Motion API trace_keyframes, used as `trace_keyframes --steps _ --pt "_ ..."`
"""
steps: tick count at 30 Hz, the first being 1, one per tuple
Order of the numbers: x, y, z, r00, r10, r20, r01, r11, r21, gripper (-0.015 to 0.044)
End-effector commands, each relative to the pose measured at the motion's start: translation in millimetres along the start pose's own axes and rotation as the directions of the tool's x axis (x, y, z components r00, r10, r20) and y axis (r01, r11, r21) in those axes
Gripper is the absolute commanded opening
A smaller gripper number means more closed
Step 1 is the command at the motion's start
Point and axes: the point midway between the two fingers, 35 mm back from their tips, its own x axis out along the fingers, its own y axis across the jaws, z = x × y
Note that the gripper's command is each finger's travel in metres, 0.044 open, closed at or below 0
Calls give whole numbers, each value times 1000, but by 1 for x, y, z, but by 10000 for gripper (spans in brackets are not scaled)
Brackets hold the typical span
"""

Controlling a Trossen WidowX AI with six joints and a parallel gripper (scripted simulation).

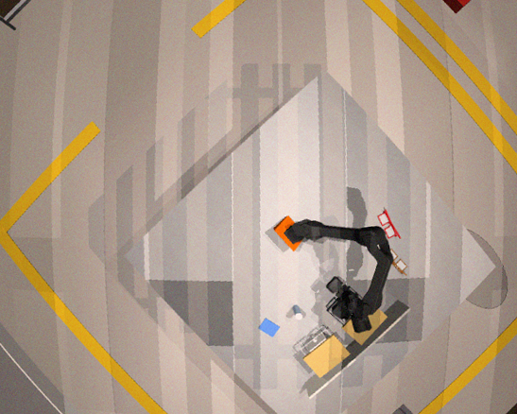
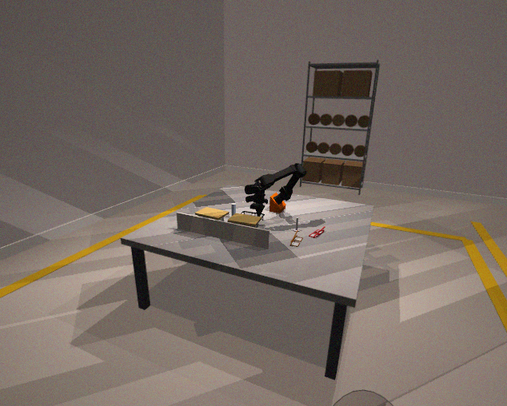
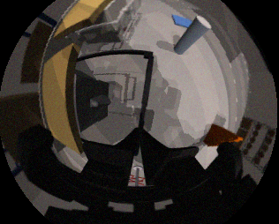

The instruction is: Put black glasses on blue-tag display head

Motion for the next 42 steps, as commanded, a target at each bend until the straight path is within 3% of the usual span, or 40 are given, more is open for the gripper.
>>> trace_keyframes --steps 1,42 --pt "0 7 0 1000 3 -2 -3 1000 3 0" --pt "3 62 -1 1000 6 -2 -6 1000 0 0"
